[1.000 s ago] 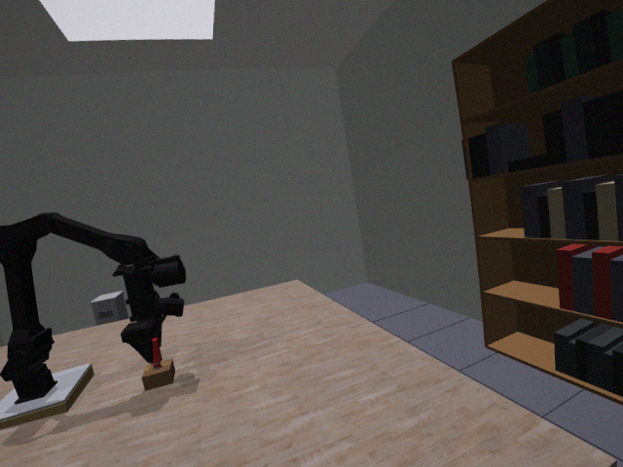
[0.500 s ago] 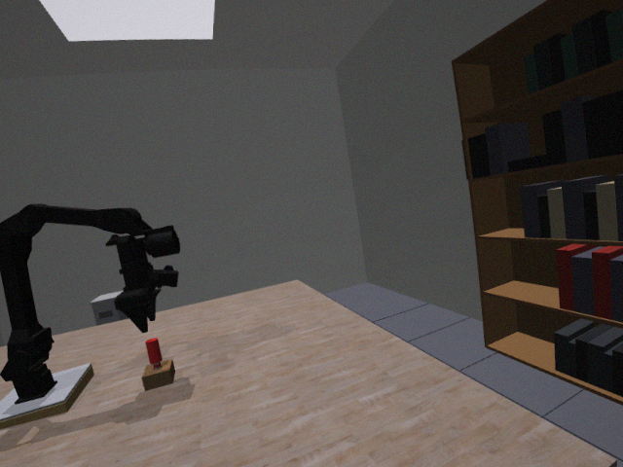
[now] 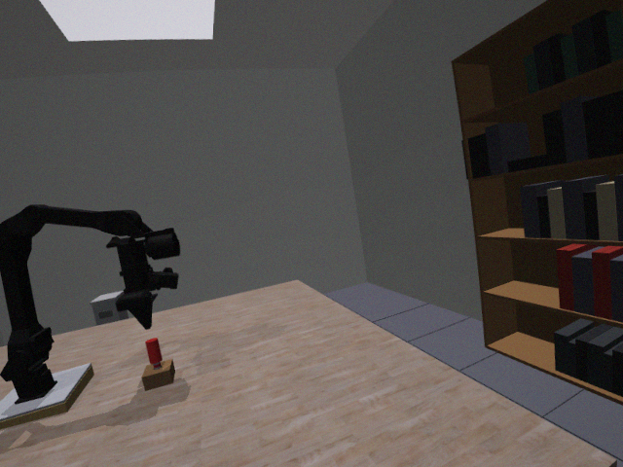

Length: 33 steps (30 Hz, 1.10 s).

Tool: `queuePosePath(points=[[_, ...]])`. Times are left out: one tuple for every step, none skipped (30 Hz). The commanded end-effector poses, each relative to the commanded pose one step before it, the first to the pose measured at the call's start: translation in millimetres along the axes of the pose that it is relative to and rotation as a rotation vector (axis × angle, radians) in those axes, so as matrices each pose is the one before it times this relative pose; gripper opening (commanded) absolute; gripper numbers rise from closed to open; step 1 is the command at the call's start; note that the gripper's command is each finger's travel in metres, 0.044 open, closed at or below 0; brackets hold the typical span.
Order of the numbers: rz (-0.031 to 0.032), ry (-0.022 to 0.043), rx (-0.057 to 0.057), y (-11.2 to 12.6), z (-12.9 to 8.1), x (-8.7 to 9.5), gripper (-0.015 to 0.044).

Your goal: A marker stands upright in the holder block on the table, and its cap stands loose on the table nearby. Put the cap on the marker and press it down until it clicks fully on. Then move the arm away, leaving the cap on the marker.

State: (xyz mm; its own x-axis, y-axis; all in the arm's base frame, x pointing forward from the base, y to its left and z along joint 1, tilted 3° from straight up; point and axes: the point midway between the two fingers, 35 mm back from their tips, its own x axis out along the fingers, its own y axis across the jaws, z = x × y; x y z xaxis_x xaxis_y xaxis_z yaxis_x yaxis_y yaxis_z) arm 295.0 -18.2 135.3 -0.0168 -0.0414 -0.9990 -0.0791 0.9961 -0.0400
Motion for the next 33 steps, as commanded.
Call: queuePosePath(points=[[-0.00033, -0.00053, -0.004, 0.14, -0.08, 0.27, 0.0], [0.0, 0.0, 0.0, 0.0, 0.0, 0.0, 0.0], [0.0, 0.0, 0.0, 0.0, 0.0, 0.0, 0.0], [0.0, 0.0, 0.0, 0.0, 0.0, 0.0, 0.0], [0.0, 0.0, 0.0, 0.0, 0.0, 0.0, 0.0], [0.0, 0.0, 0.0, 0.0, 0.0, 0.0, 0.0], [0.0, 0.0, 0.0, 0.0, 0.0, 0.0, 0.0], [0.0, 0.0, 0.0, 0.0, 0.0, 0.0, 0.0], [0.0, 0.0, 0.0, 0.0, 0.0, 0.0, 0.0], [0.0, 0.0, 0.0, 0.0, 0.01, 0.24, 0.0], [0.0, 0.0, 0.0, 0.0, 0.01, 0.48, 0.0], [0.0, 0.0, 0.0, 0.0, 0.01, 0.76, 0.0], [0.0, 0.0, 0.0, 0.0, 0.01, 0.94, 0.0], [0.0, 0.0, 0.0, 0.0, 0.01, 1.17, 0.0], [-0.00001, 0.0, 0.0, 0.0, 0.01, 1.25, 0.0], [-0.00001, 0.0, 0.0, 0.0, 0.01, 1.4, 0.0], [-0.00001, 0.0, 0.0, 0.0, 0.0, 1.6, 0.0], [-0.00001, 0.0, 0.0, 0.0, 0.0, 1.51, 0.0], [-0.00001, 0.0, 0.0, 0.0, -0.01, 1.41, 0.0], [-0.00001, 0.0, 0.0, 0.0, -0.01, 1.33, 0.0], [-0.00001, 0.0, 0.0, 0.0, -0.01, 1.56, 0.0], [-0.00001, 0.0, 0.0, 0.0, -0.01, 1.59, 0.0], [-0.00001, 0.0, 0.0, 0.0, -0.01, 1.56, 0.0], [-0.00001, 0.0, 0.0, 0.0, -0.01, 1.53, 0.0], [-0.00001, 0.0, 0.0, 0.0, -0.01, 1.52, 0.0], [-0.00001, 0.0, 0.0, 0.0, 0.0, 1.51, 0.0], [-0.00001, 0.0, 0.0, 0.0, 0.0, 1.51, 0.0], [-0.00001, 0.0, 0.0, 0.0, 0.0, 1.5, 0.0], [-0.00001, 0.0, 0.0, 0.0, 0.0, 1.5, 0.0], [-0.00001, 0.0, 0.0, 0.0, 0.0, 1.5, 0.0], [-0.00001, 0.0, 0.0, 0.0, 0.0, 1.5, 0.0], [-0.00001, 0.0, 0.0, 0.0, 0.0, 1.49, 0.0], [-0.00001, 0.0, 0.0, 0.0, 0.0, 1.49, 0.0]])
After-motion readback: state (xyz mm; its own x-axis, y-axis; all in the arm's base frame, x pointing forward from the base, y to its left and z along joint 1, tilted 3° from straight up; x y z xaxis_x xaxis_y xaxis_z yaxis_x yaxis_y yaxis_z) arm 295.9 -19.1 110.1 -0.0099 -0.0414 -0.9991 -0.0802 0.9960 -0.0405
